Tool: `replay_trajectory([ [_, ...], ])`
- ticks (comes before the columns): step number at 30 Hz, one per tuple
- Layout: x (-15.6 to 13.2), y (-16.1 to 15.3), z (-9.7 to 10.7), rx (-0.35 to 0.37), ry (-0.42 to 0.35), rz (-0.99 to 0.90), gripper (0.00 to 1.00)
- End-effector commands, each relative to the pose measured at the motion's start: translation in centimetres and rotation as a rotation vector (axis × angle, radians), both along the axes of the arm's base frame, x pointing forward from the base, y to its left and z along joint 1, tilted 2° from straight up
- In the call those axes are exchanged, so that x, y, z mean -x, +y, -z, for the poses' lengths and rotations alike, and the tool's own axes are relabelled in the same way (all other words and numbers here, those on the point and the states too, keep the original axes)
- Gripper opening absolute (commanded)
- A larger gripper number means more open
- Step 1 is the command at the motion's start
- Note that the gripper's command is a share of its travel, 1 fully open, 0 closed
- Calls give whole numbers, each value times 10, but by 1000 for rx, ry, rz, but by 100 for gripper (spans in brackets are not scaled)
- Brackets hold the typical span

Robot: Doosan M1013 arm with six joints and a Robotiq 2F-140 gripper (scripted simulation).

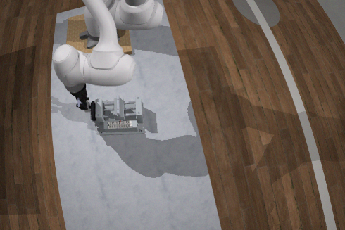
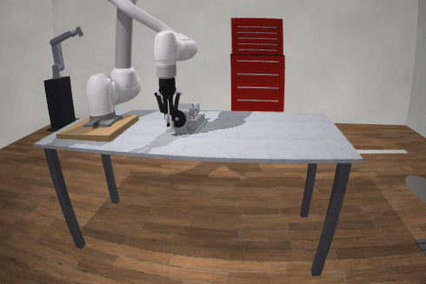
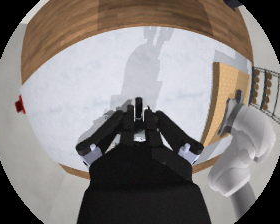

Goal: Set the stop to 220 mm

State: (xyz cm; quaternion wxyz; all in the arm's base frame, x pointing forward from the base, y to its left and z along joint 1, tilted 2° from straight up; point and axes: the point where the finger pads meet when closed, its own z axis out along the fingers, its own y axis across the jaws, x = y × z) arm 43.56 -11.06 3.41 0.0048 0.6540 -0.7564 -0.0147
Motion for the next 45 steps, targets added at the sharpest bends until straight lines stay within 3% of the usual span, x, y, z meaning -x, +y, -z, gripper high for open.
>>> replay_trajectory([
  [1,3,0,-7,0,0,0,4],
  [12,1,0,-28,0,0,0,4],
  [21,-17,-3,-44,0,0,0,4],
  [45,-51,-8,-32,0,0,0,4],
])
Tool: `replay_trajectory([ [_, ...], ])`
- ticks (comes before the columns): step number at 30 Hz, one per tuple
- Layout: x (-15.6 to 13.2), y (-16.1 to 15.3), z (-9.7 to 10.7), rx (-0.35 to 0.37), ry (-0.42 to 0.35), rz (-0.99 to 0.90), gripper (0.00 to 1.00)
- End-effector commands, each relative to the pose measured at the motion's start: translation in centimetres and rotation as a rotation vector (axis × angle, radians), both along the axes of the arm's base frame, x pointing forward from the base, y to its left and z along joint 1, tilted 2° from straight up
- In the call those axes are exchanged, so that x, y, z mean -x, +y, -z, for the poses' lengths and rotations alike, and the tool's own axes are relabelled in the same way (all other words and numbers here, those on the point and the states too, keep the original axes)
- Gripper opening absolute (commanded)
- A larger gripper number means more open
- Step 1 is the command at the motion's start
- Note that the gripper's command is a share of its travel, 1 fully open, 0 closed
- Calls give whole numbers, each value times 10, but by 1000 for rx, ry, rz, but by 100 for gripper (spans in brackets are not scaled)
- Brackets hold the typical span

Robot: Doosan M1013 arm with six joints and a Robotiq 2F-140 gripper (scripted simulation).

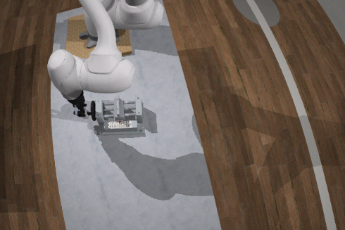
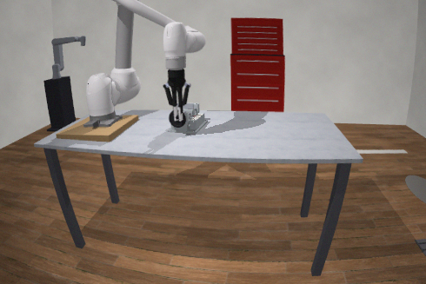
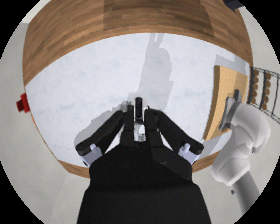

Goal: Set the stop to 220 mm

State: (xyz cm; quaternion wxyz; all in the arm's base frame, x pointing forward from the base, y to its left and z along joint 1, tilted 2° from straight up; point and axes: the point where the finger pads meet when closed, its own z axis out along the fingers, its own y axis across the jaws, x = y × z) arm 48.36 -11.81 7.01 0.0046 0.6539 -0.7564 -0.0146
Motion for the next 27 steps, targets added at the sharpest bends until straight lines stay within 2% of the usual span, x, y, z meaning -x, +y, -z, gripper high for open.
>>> replay_trajectory([
  [1,-4,0,6,0,0,0,4],
  [14,-7,-1,29,0,0,0,4],
  [27,14,3,50,0,0,0,4],
])
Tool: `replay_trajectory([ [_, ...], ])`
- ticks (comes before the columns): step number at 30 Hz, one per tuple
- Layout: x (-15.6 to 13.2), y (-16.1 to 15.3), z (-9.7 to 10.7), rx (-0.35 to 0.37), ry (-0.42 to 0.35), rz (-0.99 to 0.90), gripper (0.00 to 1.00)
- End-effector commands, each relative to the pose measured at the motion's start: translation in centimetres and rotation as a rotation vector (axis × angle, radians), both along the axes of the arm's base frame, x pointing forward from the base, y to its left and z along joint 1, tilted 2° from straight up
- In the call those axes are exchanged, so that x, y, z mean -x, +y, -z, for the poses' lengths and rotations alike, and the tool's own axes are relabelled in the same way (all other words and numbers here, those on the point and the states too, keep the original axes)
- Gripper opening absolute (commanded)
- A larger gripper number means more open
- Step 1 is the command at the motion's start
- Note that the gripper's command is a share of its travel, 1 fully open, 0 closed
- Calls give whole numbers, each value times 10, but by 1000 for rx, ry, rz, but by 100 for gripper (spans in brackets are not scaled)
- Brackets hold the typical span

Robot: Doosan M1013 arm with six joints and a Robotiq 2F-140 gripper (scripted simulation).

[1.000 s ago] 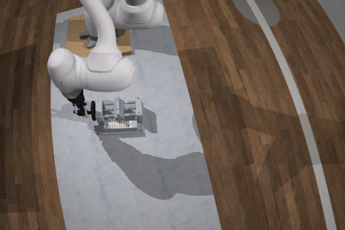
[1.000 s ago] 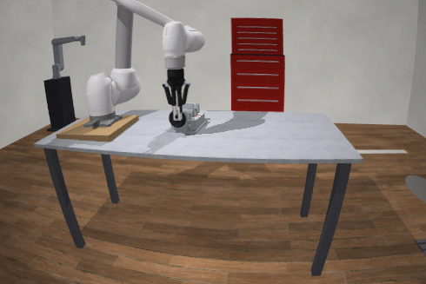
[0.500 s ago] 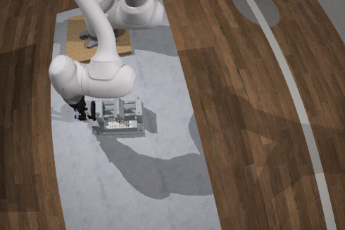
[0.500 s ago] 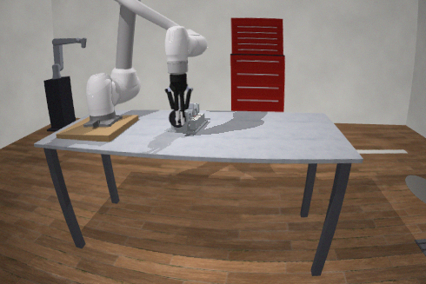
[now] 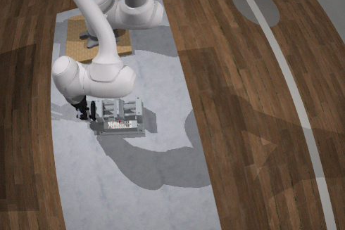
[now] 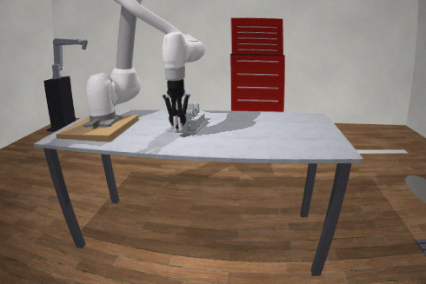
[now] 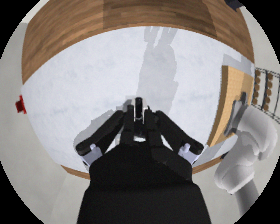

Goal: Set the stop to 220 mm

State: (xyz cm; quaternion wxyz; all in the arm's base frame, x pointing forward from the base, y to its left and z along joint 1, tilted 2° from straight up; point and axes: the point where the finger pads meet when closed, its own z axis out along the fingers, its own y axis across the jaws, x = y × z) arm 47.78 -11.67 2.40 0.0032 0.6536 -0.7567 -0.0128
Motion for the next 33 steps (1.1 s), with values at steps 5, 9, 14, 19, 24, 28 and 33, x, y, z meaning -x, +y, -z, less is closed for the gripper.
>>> replay_trajectory([
  [5,15,2,5,-1,5,-1,4],
  [9,22,3,4,-1,5,-1,4],
  [14,29,4,2,-1,5,-1,4],
  [19,32,5,0,-1,5,-1,4],
  [24,36,5,-3,-1,5,-1,4],
  [28,39,6,-6,-1,5,-1,4],
  [33,42,6,-10,-1,5,-1,4],
])
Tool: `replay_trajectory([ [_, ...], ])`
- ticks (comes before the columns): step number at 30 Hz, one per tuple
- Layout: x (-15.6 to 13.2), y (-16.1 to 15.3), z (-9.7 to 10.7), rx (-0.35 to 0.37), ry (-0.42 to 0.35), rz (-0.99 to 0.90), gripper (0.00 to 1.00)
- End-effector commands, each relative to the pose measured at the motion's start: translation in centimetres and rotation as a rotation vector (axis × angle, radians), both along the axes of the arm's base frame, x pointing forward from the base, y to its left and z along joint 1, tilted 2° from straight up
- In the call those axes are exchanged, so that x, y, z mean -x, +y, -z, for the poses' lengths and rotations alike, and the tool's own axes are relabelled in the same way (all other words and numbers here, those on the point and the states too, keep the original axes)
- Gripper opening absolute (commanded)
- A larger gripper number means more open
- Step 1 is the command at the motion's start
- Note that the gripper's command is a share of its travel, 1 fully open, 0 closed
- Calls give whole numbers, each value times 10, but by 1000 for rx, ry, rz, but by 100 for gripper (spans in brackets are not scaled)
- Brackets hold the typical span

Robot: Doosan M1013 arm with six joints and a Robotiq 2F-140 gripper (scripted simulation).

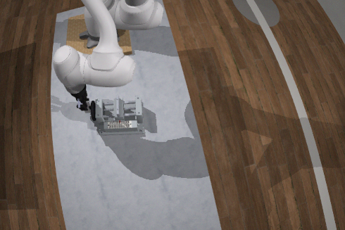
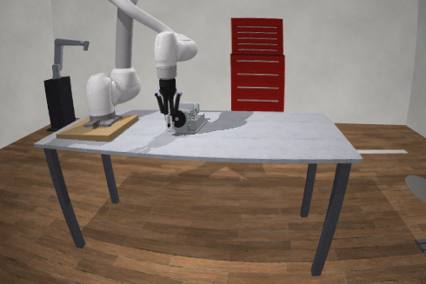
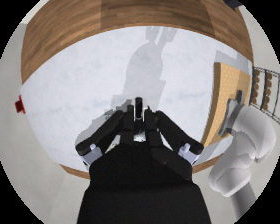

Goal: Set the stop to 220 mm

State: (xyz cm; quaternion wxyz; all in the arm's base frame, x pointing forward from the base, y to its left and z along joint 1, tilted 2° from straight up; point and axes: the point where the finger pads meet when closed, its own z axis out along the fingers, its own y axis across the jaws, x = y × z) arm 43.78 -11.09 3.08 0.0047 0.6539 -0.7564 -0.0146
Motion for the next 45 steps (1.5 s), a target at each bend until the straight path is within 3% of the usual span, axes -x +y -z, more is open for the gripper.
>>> replay_trajectory([
  [1,2,0,-4,0,0,0,4],
  [45,3,0,-33,0,0,0,4],
])
